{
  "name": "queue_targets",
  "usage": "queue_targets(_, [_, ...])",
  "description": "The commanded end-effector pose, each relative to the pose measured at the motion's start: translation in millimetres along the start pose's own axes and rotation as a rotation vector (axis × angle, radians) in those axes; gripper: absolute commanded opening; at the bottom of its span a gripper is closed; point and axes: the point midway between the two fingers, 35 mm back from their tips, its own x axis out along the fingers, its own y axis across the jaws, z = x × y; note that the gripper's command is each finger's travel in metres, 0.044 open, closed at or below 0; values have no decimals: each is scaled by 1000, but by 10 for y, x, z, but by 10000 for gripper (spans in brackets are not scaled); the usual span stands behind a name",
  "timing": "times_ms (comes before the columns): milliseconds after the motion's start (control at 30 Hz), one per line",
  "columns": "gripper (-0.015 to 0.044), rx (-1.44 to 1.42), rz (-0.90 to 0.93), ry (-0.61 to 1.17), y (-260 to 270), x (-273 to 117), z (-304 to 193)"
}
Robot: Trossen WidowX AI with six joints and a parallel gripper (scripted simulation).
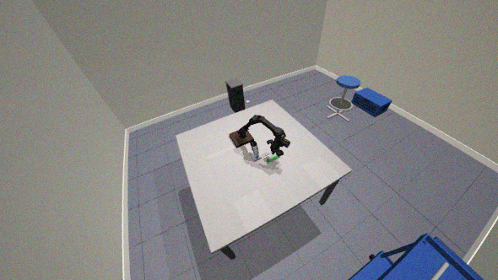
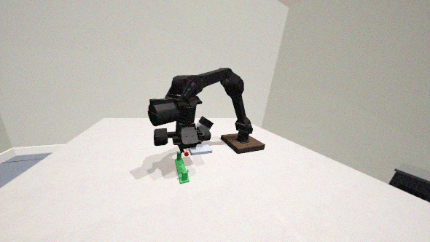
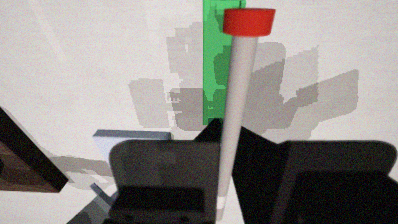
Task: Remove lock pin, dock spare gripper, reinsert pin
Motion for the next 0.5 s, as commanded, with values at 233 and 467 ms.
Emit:
queue_targets(233, [0, 8, 1, -2, 111, -42, -12])
queue_targets(467, [0, 10, 3, -3, 294, -100, -28])
